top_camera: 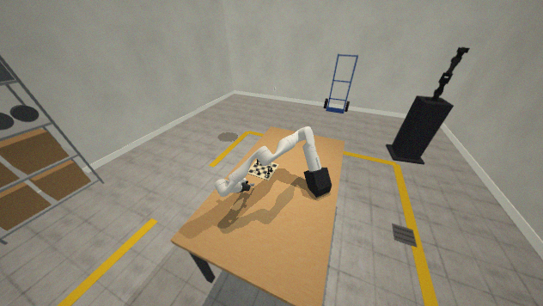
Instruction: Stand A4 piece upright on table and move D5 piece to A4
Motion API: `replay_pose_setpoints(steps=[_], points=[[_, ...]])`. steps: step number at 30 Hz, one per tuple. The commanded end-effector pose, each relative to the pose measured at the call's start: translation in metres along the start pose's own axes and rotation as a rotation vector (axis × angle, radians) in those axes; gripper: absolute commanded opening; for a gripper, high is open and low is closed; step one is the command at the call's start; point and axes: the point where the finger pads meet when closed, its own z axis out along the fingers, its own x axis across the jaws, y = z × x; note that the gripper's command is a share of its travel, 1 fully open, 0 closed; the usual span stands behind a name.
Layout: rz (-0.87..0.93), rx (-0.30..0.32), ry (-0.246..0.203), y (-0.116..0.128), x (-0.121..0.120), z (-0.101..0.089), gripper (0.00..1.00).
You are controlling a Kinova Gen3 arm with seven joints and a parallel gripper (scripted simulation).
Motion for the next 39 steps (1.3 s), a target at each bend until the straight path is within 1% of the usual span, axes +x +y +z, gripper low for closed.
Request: replay_pose_setpoints(steps=[1,24,28,34,36,39], points=[[0.001,-0.002,-0.001,0.000,0.000,-0.001,1.00],[0.001,-0.002,-0.001,-0.003,0.000,-0.003,1.00],[0.001,-0.002,-0.001,-0.013,0.000,-0.013,1.00],[0.001,-0.002,-0.001,-0.042,0.000,-0.041,1.00],[0.001,-0.002,-0.001,-0.042,0.000,-0.041,1.00],[0.001,-0.002,-0.001,-0.056,0.000,-0.053,1.00]])
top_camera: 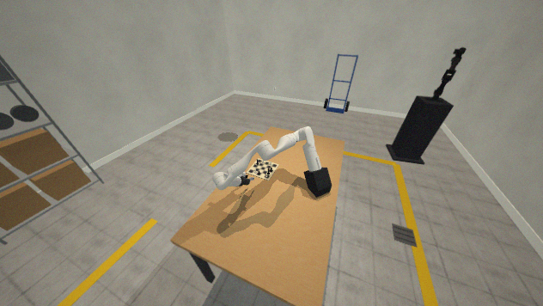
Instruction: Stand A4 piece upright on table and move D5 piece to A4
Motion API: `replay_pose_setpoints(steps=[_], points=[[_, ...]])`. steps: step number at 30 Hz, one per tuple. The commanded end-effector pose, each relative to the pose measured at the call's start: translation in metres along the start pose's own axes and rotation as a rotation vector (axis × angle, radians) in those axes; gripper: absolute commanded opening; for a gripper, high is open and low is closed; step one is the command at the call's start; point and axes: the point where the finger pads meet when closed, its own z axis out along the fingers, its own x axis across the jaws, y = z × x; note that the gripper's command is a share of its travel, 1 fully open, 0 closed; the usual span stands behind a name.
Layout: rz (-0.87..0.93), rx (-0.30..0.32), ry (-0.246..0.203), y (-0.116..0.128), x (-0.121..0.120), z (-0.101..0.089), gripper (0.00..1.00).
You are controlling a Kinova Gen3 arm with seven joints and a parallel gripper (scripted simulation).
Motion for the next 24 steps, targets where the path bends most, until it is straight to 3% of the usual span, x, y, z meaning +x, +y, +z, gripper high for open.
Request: replay_pose_setpoints(steps=[1,15,24], points=[[0.005,-0.017,-0.006,-0.012,-0.001,-0.017,1.00],[0.010,-0.014,-0.004,-0.019,-0.002,-0.020,1.00],[0.078,-0.060,0.004,-0.033,-0.016,-0.019,1.00]])
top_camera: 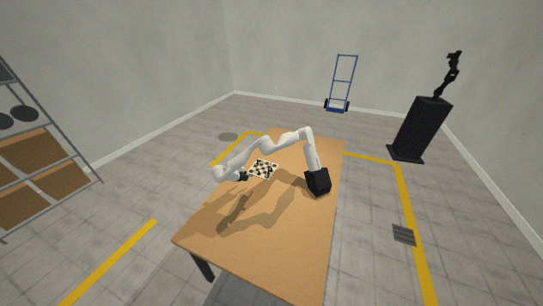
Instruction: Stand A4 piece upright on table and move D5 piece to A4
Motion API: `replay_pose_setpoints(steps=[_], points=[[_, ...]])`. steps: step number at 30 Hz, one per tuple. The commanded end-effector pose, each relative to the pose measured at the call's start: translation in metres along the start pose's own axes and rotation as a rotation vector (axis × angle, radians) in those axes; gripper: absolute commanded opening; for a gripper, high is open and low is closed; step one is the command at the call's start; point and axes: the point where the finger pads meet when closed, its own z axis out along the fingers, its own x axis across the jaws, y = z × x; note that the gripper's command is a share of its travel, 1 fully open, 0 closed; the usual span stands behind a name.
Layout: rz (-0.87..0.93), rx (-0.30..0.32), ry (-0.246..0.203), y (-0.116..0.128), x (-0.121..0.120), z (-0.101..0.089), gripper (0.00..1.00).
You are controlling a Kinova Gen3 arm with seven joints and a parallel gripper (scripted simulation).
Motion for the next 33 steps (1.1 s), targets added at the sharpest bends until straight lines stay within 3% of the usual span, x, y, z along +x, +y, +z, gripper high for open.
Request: replay_pose_setpoints(steps=[1,7,11,22,24,33], points=[[0.035,-0.028,0.008,-0.012,-0.008,-0.004,1.00],[0.106,-0.075,0.020,-0.027,-0.022,-0.003,1.00],[0.200,-0.138,0.039,-0.048,-0.038,0.002,1.00],[0.563,-0.368,0.152,-0.125,-0.074,0.036,1.00],[0.563,-0.368,0.152,-0.125,-0.074,0.036,1.00],[0.910,-0.538,0.308,-0.185,-0.069,0.092,1.00]])
